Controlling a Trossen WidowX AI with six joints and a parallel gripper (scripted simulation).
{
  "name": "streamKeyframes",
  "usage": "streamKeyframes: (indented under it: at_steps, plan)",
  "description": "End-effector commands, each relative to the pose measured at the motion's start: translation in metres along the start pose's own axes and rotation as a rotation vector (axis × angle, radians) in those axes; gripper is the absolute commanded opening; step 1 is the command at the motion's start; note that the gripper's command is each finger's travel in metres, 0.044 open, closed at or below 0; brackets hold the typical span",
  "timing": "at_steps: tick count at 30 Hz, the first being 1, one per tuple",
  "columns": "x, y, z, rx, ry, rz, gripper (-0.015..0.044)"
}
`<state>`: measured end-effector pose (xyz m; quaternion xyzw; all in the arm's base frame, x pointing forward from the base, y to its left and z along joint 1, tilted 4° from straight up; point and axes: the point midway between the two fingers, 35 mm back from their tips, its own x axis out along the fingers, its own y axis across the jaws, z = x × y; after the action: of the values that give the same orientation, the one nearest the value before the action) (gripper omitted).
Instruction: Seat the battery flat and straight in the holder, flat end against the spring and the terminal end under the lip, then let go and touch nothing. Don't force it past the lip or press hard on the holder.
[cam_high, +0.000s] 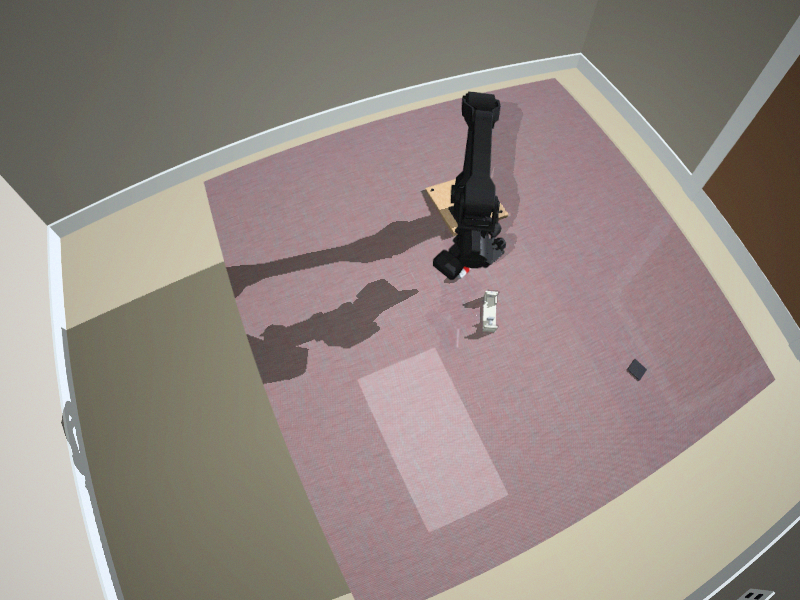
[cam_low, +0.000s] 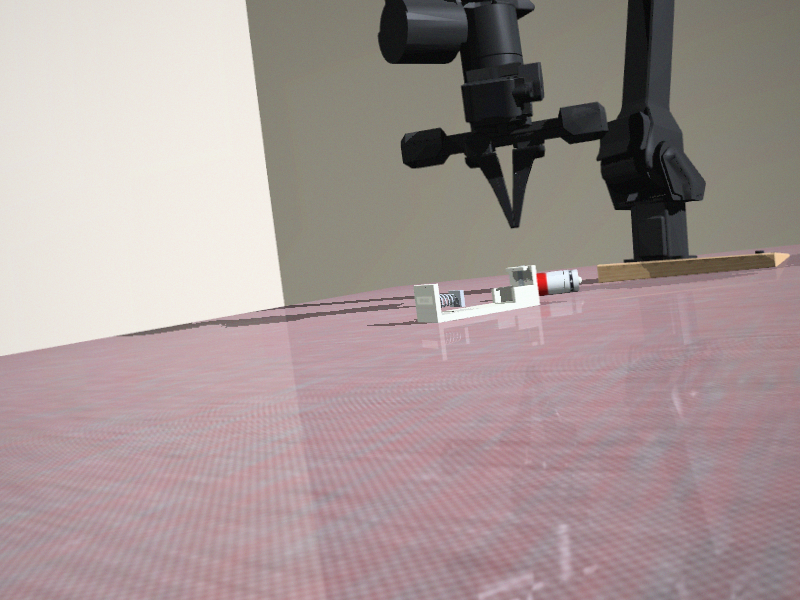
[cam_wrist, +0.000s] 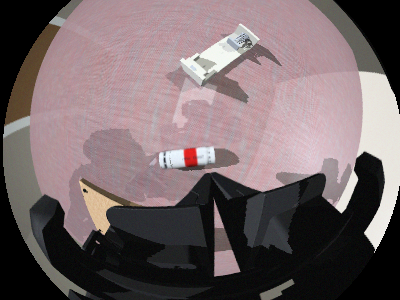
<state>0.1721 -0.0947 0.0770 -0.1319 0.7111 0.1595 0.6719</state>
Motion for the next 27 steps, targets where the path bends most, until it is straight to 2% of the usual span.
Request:
streamKeyframes:
  at_steps: [1,5,17,19,25,27]
  plan:
    - [-0.027,0.0,0.001,0.005,-0.011,-0.011,0.0]
    - [-0.052,0.004,-0.002,0.007,-0.011,-0.009,0.0]
    - [-0.051,0.004,-0.002,0.001,-0.007,-0.01,0.0]
    - [-0.048,0.004,-0.002,-0.068,-0.007,-0.01,0.0053]
    - [-0.023,0.01,0.0,-0.675,-0.006,-0.012,0.021]
    - [-0.014,0.013,0.0,-0.884,-0.005,-0.012,0.0227]
